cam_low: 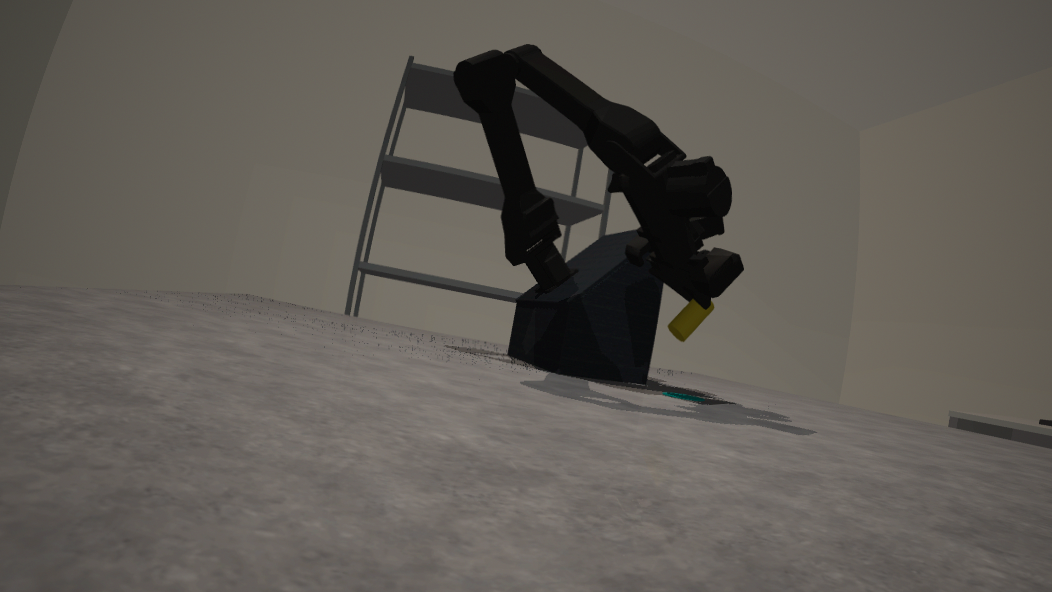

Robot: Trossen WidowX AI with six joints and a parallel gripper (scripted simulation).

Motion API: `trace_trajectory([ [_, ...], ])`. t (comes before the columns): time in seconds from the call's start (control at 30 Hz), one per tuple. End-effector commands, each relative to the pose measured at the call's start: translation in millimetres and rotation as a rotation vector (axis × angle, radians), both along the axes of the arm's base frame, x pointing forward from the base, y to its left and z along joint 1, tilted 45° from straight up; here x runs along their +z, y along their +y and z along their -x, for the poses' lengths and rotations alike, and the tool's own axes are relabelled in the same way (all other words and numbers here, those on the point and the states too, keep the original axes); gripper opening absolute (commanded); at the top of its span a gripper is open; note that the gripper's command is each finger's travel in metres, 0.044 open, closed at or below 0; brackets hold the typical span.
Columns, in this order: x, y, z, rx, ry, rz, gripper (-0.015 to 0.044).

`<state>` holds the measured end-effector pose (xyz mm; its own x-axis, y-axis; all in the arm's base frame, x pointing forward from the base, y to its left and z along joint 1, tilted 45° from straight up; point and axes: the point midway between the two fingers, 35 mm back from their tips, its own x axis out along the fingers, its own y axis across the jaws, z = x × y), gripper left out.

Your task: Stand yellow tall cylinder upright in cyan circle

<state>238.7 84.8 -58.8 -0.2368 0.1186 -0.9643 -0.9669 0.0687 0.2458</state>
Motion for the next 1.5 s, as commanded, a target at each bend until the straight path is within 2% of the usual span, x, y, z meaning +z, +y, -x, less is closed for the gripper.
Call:
trace_trajectory([
  [0.0,2.4,0.0,-0.8,0.000,-0.014,-0.038,0.0105],
  [1.47,17.5,-3.0,-8.5,0.016,-0.163,-0.349,0.0105],
])
